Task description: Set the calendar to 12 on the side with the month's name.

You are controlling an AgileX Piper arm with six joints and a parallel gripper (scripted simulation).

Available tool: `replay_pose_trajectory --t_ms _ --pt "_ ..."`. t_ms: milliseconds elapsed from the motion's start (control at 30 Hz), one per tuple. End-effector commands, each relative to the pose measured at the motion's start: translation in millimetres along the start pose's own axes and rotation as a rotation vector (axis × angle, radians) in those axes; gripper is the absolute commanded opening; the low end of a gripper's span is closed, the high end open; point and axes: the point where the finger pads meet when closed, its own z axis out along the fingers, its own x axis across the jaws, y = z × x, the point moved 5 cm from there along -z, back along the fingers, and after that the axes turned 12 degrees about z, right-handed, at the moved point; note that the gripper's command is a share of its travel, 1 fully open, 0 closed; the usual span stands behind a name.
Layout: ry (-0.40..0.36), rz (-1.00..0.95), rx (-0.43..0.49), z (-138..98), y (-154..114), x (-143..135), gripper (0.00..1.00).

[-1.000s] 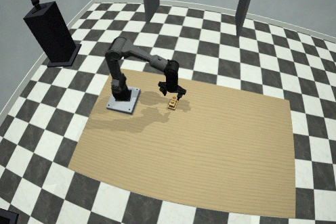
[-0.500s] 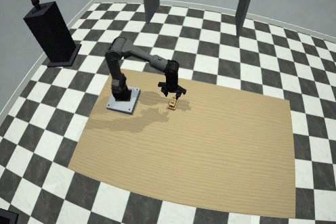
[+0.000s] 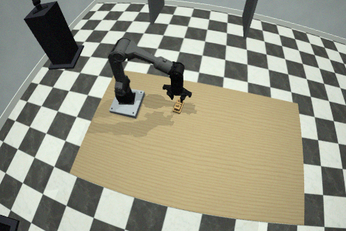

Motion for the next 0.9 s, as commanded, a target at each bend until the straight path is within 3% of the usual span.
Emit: replay_pose_trajectory --t_ms 0,867 --pt "0.005 0.002 0.001 1.5 -0.3 0.6 0.64" --pt "-0.003 -0.008 0.014 5.5 0.3 0.9 0.64"
